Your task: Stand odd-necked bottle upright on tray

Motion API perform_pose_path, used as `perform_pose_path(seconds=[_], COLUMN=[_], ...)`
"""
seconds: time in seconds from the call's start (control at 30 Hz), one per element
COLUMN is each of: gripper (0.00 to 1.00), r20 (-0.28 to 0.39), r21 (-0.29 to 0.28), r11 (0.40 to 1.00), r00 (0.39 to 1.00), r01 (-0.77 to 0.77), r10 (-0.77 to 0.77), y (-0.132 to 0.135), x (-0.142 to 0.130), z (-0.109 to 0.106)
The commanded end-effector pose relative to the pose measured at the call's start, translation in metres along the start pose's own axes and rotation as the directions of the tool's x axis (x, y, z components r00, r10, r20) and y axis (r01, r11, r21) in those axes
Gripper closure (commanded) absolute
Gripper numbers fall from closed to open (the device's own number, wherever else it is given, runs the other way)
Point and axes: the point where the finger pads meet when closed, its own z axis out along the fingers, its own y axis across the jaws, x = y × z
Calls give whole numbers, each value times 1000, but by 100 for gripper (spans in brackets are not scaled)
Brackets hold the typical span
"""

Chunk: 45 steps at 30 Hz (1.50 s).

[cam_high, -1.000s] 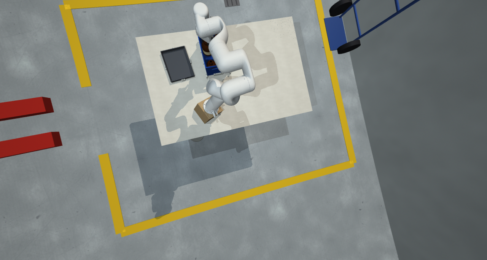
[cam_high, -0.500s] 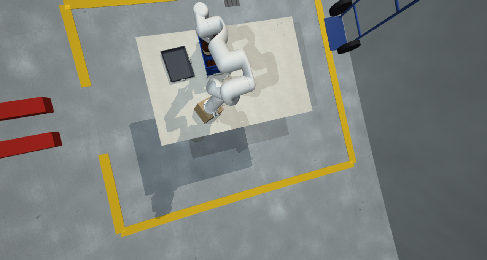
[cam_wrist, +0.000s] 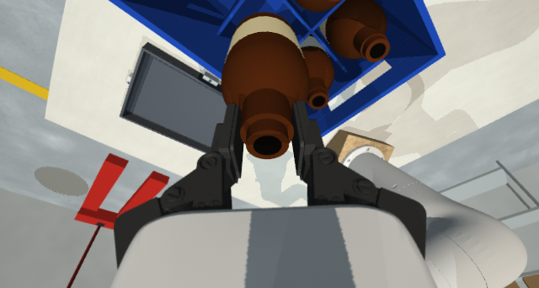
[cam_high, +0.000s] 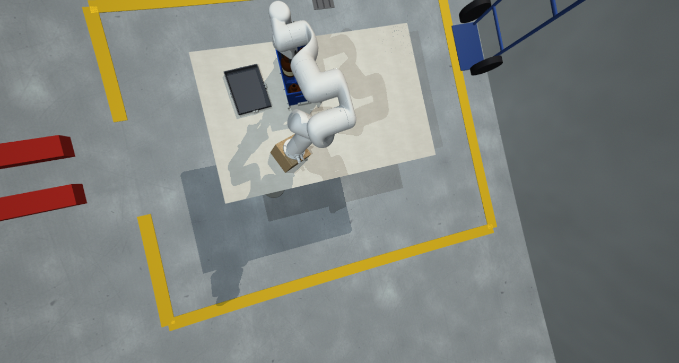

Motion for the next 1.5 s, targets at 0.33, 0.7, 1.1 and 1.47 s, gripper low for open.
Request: perform_pose_path(seconds=[0.33, 0.7, 1.1, 1.47], gripper=[100, 100, 100, 100], r20=[-3, -3, -3, -3], r21=[3, 3, 3, 3], r11=[1000, 1000, 1000, 1000], r00=[1000, 1000, 1000, 1000], r01=[0, 0, 0, 0], r10=[0, 0, 0, 0], y=[-1, -1, -1, -1], x=[1, 0, 0, 0], z=[-16, -26, -31, -31])
